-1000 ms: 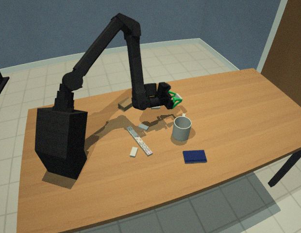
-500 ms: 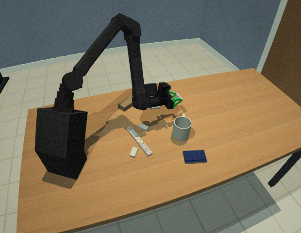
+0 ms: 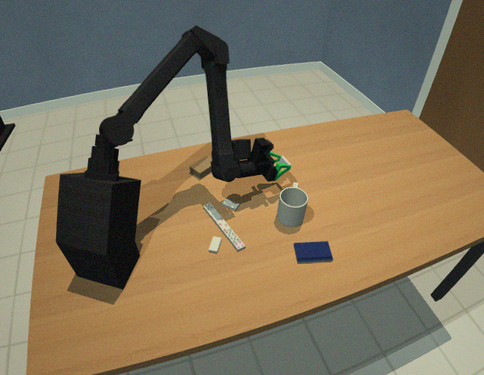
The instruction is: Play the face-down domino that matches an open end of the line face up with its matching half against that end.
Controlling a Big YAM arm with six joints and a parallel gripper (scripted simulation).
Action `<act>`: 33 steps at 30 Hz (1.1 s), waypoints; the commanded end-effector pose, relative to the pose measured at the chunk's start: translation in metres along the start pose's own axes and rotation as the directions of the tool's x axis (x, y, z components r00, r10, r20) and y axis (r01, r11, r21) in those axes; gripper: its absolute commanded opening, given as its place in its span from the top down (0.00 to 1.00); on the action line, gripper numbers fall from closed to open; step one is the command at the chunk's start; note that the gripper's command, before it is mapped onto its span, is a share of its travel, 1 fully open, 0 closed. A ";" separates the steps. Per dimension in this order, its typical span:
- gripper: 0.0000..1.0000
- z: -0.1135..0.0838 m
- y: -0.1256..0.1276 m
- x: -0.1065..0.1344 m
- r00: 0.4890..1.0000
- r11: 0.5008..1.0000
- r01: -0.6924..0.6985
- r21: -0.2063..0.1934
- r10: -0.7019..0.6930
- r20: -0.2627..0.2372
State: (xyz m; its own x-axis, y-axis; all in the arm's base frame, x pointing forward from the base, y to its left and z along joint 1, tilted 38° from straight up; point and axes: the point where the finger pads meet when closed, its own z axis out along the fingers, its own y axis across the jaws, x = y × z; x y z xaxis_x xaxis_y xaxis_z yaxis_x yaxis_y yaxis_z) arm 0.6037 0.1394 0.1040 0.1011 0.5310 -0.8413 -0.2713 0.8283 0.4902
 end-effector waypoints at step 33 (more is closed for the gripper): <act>0.47 -0.002 -0.004 0.038 1.000 1.000 0.009 0.017 -0.009 -0.014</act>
State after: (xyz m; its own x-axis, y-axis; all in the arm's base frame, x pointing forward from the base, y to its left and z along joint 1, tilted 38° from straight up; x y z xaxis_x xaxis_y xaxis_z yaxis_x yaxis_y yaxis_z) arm 0.6060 0.1577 0.0671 0.0725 0.5191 -0.8516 -0.2498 0.8361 0.4884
